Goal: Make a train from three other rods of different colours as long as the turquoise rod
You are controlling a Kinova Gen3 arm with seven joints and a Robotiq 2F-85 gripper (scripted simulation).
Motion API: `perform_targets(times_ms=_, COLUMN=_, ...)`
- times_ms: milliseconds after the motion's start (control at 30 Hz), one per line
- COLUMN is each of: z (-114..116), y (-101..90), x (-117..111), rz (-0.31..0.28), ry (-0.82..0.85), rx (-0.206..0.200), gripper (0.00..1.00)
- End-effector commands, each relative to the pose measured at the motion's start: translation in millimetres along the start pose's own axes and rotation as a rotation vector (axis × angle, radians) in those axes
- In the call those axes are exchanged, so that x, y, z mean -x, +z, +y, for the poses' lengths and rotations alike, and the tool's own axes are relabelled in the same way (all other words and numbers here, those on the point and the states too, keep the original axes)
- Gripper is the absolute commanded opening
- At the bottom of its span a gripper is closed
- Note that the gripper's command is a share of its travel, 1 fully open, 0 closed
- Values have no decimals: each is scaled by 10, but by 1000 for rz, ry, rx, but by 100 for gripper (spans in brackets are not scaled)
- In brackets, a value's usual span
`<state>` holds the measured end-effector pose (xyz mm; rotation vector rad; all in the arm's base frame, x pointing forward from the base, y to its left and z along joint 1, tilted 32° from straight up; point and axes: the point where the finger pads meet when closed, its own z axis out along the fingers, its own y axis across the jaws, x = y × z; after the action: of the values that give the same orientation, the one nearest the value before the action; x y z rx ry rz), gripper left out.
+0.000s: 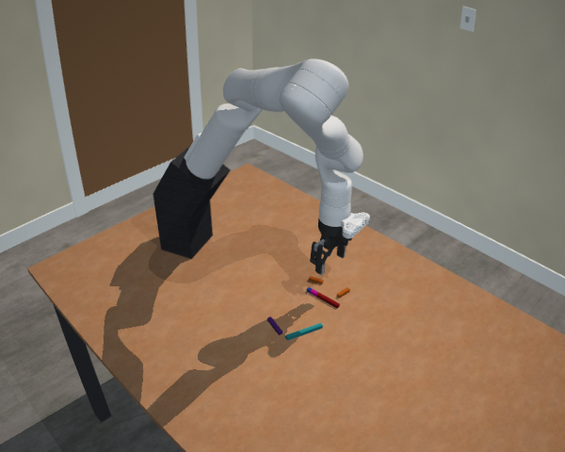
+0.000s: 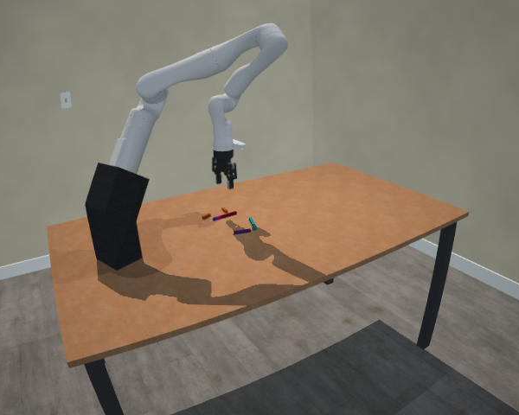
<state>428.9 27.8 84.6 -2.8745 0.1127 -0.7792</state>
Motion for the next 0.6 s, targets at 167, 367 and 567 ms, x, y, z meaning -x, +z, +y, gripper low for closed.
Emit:
perform_targets(times_ms=167, z=60, y=-285, x=-56, rz=16, ry=-2, rx=15, gripper=100)
perform_targets(times_ms=367, z=57, y=-524, x=-52, rz=16, ry=-2, rx=15, gripper=100)
perform_targets(times_ms=567, z=55, y=-665, x=-50, rz=16, ry=-2, rx=15, gripper=100)
